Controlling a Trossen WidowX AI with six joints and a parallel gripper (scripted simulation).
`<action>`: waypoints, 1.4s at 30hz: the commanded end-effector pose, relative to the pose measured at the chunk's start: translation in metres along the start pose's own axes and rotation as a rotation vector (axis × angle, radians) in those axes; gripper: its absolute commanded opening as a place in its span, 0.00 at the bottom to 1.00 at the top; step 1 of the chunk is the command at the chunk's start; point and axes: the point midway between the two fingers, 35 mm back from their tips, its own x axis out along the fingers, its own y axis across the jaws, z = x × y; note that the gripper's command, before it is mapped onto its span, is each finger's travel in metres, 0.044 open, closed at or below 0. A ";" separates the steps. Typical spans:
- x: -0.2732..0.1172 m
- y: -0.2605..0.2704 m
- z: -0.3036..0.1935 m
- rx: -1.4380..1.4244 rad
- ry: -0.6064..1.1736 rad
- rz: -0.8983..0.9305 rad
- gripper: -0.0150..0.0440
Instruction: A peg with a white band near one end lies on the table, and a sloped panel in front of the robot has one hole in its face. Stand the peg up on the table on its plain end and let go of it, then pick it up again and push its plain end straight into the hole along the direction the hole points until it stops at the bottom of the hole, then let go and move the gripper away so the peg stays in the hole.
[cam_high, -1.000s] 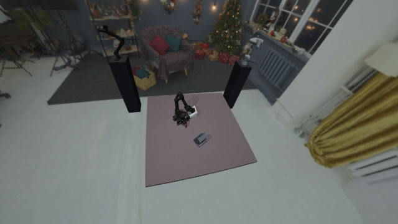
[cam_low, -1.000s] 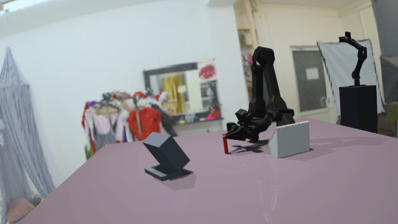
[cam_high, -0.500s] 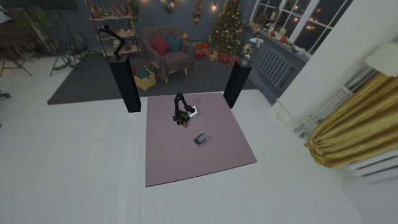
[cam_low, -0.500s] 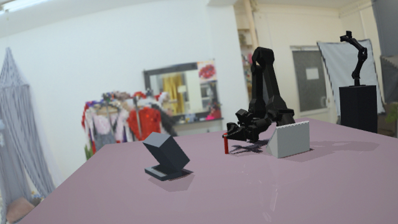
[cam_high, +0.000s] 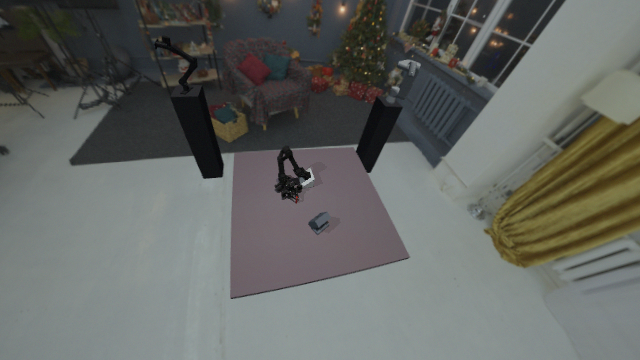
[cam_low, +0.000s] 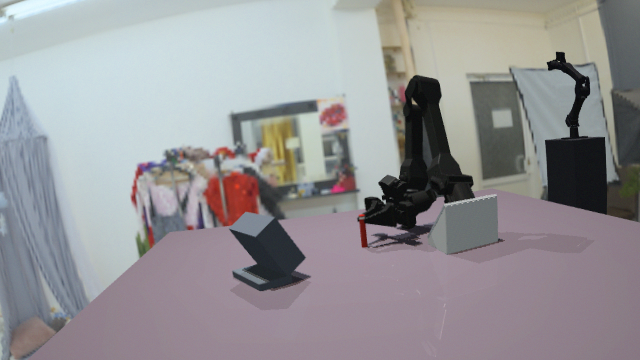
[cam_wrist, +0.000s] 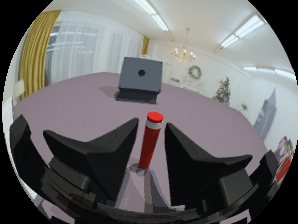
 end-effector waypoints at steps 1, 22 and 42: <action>0.000 0.000 0.000 0.001 0.000 0.001 0.47; 0.000 0.000 0.001 0.000 0.001 0.003 1.00; -0.008 -0.006 0.156 -0.003 0.002 0.003 1.00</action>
